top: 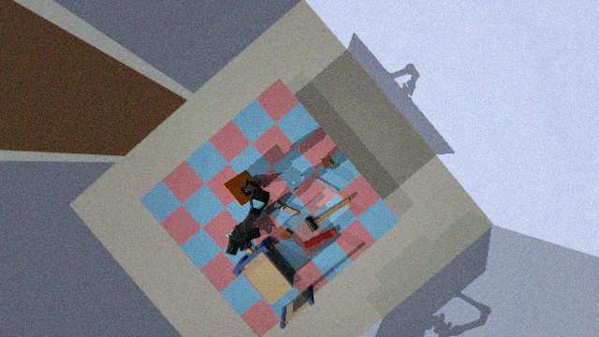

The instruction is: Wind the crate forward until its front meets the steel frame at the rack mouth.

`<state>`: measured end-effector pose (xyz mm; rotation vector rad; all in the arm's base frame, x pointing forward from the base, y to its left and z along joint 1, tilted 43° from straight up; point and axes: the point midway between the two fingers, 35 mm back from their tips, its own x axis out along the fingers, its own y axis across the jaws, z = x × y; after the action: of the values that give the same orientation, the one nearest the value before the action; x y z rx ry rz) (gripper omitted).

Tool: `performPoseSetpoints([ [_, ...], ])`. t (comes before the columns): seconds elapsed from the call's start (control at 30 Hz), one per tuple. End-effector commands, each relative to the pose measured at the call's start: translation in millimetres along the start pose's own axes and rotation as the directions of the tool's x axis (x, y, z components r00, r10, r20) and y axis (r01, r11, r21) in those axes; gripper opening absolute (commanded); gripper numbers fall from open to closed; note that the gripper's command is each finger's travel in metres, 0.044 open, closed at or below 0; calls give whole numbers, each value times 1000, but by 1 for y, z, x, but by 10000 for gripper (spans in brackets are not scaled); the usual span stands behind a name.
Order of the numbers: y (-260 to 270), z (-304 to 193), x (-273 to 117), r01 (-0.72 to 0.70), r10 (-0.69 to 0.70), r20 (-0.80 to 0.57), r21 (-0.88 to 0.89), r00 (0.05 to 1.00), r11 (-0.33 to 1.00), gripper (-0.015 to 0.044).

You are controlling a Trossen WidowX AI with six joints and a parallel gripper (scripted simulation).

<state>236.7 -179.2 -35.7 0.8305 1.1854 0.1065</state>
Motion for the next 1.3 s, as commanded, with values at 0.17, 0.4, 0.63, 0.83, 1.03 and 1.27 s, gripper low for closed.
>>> performPoseSetpoints([
  [0.17, 0, -17, -6, 1, -1, -15, 13, 1000, 1000, 0],
  [0.4, -1, -25, -10, 1, -1, -15, 14, 1000, 1000, 0],
  [0.63, -3, -33, -14, 2, -2, -16, 14, 1000, 1000, 0],
  [0.83, -5, -40, -17, 2, -2, -16, 14, 1000, 1000, 0],
  [1.03, -8, -47, -20, 3, -2, -17, 15, 1000, 1000, 0],
  [1.27, -12, -54, -23, 3, -3, -17, 15, 1000, 1000, 0],
])
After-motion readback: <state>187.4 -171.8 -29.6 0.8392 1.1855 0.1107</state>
